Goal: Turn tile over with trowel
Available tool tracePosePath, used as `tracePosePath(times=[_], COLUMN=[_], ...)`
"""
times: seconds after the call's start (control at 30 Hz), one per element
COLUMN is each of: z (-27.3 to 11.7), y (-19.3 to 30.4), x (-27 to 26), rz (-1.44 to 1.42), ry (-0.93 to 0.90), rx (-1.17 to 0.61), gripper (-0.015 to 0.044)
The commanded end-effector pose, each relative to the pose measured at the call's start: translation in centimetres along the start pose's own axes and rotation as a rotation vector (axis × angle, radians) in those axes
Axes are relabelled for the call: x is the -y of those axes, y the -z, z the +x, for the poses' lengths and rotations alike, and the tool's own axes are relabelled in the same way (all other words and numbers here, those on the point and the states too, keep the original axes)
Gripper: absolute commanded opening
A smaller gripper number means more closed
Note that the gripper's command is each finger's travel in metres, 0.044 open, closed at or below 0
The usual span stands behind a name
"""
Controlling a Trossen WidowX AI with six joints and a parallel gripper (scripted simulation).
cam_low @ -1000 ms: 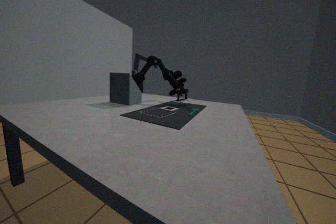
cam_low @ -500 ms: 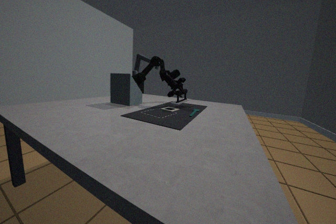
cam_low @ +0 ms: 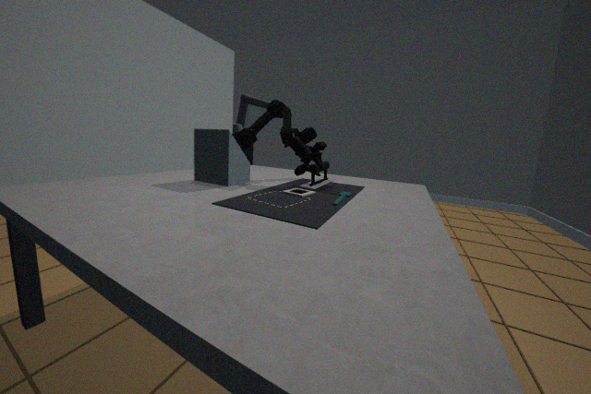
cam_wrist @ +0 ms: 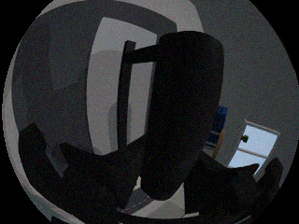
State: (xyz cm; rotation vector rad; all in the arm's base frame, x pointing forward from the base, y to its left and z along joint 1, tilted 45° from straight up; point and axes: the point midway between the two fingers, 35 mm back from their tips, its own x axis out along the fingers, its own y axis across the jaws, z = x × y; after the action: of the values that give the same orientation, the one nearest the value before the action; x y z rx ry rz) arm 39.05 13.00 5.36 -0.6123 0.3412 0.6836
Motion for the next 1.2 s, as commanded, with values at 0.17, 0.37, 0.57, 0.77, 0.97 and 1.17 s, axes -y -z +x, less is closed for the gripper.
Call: tracePosePath(times=[0.17, 0.37, 0.57, 0.77, 0.97, 1.17], z=[0.9, 1.0, 1.0, 0.9, 0.9, 0.7], y=[0.2, 0.6, 1.6, 2.5, 3.5, 4.4], x=[-1.0, -1.0, -0.9, -0.9, -0.8, -0.8], rz=[0.007, 0.007, 0.007, 0.006, 0.006, 0.006], ry=[0.01, 0.009, 0.009, 0.009, 0.009, 0.009], rx=[-0.004, -0.004, -0.005, -0.005, -0.006, -0.006], gripper=[0.0, 0.0, 0.0, 0.0, 0.0, 0.0])
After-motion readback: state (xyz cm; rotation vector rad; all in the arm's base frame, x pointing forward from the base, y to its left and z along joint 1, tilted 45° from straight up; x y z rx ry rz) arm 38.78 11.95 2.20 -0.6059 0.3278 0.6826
